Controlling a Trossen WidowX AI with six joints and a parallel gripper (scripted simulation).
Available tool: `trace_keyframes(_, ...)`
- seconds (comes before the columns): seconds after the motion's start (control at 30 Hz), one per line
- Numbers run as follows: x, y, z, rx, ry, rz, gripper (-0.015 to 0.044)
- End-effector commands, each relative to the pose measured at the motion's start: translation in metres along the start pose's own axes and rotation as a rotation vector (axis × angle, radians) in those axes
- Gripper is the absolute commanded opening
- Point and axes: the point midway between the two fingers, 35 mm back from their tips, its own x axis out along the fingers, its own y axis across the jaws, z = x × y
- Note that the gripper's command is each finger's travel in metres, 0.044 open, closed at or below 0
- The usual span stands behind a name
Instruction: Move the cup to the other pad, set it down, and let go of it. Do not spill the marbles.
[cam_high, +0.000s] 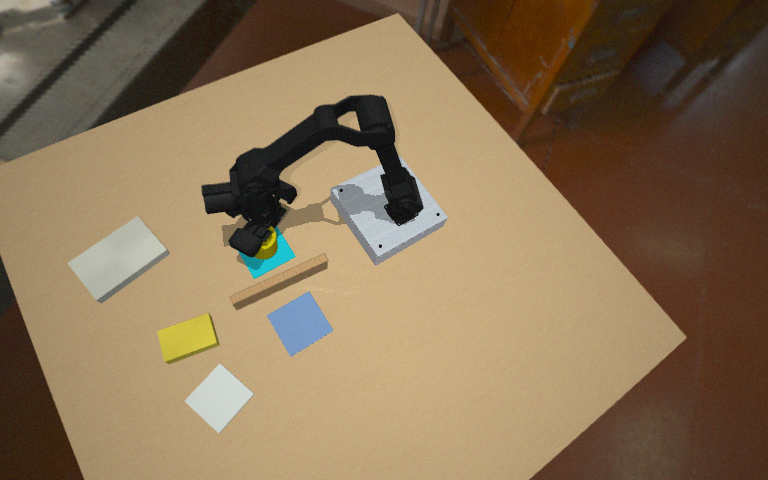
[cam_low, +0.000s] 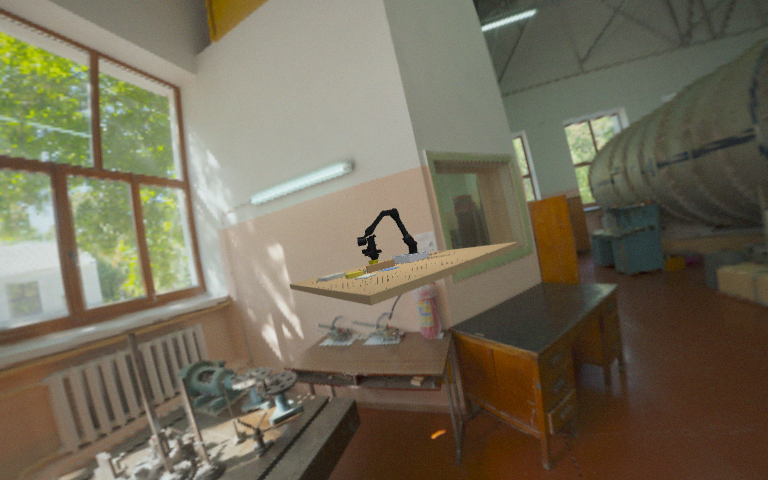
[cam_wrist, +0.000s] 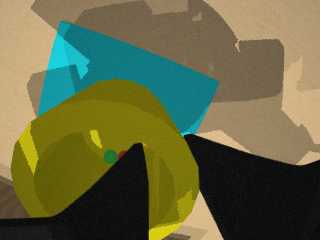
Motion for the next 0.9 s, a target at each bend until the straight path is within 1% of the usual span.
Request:
trace_keyframes(0.0, 0.000, 0.000, 0.000, 0.000, -0.001, 0.000, 0.0147)
trace_keyframes(0.23, -0.004, 0.000, 0.000, 0.000, -0.001, 0.000, 0.0147)
trace_keyframes(0.87, -0.036, 0.001, 0.000, -0.002, -0.001, -0.004, 0.0147)
